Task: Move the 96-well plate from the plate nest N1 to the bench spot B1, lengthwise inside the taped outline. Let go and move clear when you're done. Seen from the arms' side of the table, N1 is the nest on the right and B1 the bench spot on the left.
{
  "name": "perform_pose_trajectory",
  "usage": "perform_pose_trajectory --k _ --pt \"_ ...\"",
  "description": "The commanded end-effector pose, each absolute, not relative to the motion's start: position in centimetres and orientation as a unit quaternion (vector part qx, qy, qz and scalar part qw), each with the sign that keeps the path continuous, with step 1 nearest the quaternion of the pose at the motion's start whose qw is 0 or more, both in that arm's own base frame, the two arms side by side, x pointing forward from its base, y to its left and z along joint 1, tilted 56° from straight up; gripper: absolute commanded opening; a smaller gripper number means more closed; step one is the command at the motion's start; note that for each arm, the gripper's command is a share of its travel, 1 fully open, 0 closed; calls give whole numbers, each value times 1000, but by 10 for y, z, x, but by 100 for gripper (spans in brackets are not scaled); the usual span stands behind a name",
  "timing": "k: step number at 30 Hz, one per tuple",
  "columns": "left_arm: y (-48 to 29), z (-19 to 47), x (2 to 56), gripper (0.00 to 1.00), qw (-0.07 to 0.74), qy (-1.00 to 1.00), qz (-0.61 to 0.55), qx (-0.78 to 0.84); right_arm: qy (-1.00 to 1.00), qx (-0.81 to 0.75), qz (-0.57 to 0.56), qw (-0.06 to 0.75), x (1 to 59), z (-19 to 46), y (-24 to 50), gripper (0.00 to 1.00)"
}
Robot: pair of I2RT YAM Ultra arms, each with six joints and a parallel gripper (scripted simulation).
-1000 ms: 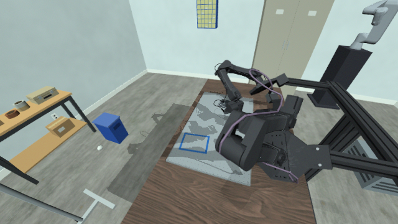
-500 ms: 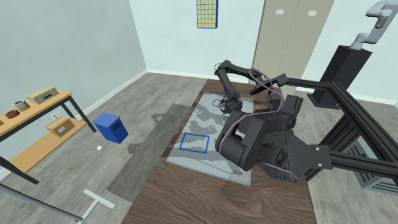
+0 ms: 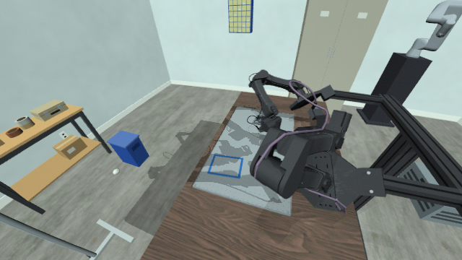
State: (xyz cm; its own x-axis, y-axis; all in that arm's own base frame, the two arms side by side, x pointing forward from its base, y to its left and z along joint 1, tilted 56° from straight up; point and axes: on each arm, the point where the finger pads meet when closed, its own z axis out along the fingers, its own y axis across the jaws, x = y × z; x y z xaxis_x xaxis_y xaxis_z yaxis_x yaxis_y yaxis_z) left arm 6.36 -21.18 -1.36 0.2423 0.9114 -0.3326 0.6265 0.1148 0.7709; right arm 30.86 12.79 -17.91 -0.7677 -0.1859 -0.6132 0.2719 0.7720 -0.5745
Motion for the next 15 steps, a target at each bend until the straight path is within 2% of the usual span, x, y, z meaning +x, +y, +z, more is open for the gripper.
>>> perform_pose_trajectory --k 1,15 --pt "-220 -11 59 100 455 595 153 645 876 19 -337 345 304 -177 139 78" --pt "-220 -11 59 100 455 595 153 645 876 19 -337 345 303 -176 140 78"
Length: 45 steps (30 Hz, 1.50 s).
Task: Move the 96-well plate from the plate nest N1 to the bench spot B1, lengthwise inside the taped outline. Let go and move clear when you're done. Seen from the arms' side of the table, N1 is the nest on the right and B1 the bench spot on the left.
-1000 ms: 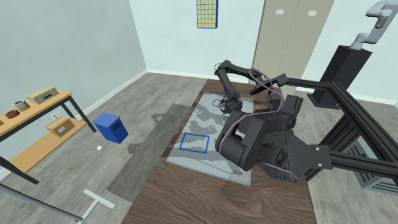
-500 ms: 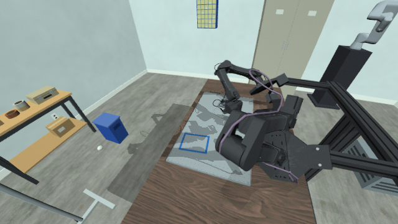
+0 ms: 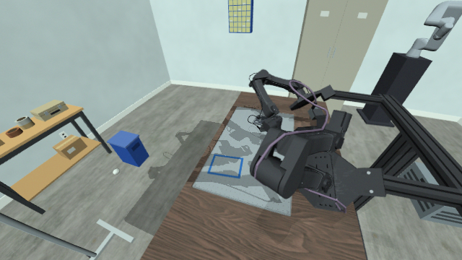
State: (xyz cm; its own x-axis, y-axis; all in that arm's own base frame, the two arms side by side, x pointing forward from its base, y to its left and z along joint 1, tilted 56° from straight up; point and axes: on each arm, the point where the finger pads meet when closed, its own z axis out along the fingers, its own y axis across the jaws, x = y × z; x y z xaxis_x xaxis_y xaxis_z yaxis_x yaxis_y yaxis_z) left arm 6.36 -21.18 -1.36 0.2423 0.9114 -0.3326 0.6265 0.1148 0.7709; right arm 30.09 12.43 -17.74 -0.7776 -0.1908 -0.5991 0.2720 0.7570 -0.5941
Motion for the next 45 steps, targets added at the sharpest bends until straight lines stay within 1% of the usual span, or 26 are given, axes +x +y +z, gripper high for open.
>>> perform_pose_trajectory --k 1,16,35,38,45 --pt "-220 -11 59 100 455 595 153 645 876 19 -337 345 303 -176 140 78" --pt "-220 -11 59 100 455 595 153 645 877 18 -314 363 297 -173 142 78" --pt "-220 -11 59 100 455 595 153 645 877 15 -321 358 294 -174 138 78" --pt "-220 -11 59 100 455 595 153 645 879 18 -325 347 294 -179 129 78" --pt "-220 -11 59 100 455 595 153 645 877 9 -327 351 302 -185 120 78"
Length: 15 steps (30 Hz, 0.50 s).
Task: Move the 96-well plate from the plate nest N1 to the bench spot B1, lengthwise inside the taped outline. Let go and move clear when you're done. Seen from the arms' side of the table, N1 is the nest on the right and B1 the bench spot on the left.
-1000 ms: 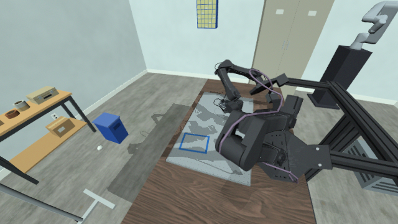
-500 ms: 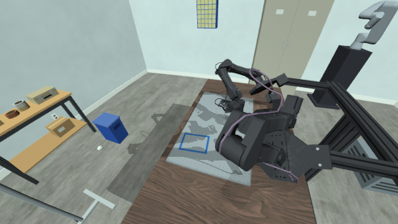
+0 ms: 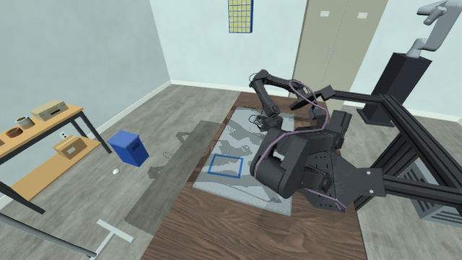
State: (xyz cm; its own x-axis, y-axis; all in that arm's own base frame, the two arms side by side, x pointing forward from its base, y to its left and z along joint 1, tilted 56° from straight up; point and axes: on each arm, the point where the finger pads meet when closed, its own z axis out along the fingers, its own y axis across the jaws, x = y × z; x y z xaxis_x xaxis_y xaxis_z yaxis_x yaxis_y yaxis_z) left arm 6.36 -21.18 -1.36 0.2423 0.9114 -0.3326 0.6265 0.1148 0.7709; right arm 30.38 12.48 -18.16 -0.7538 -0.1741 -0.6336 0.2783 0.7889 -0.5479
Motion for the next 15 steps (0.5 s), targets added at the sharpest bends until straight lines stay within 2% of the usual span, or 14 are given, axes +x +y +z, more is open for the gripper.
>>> perform_pose_trajectory --k 1,15 --pt "-220 -11 59 100 455 595 153 645 877 9 -327 351 302 -185 120 78" --pt "-220 -11 59 100 455 595 153 645 878 19 -332 344 308 -181 131 78"
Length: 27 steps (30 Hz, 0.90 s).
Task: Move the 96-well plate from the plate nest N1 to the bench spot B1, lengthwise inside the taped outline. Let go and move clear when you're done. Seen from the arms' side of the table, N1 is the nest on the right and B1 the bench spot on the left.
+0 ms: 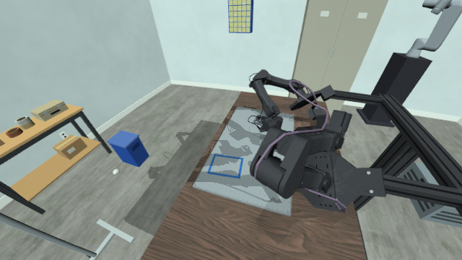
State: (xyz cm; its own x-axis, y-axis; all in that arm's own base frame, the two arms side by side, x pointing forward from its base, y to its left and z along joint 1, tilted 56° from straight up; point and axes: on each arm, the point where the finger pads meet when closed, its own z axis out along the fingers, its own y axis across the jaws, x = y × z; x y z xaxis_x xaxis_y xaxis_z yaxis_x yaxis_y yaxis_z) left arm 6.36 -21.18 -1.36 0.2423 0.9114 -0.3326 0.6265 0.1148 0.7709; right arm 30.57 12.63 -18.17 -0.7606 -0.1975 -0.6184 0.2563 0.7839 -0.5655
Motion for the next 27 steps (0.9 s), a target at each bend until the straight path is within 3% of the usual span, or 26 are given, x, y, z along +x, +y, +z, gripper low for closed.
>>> perform_pose_trajectory --k 1,27 --pt "-220 -11 59 100 455 595 153 645 878 19 -332 344 308 -181 131 78" --pt "-220 -11 59 100 455 595 153 645 878 19 -328 348 303 -172 141 78"
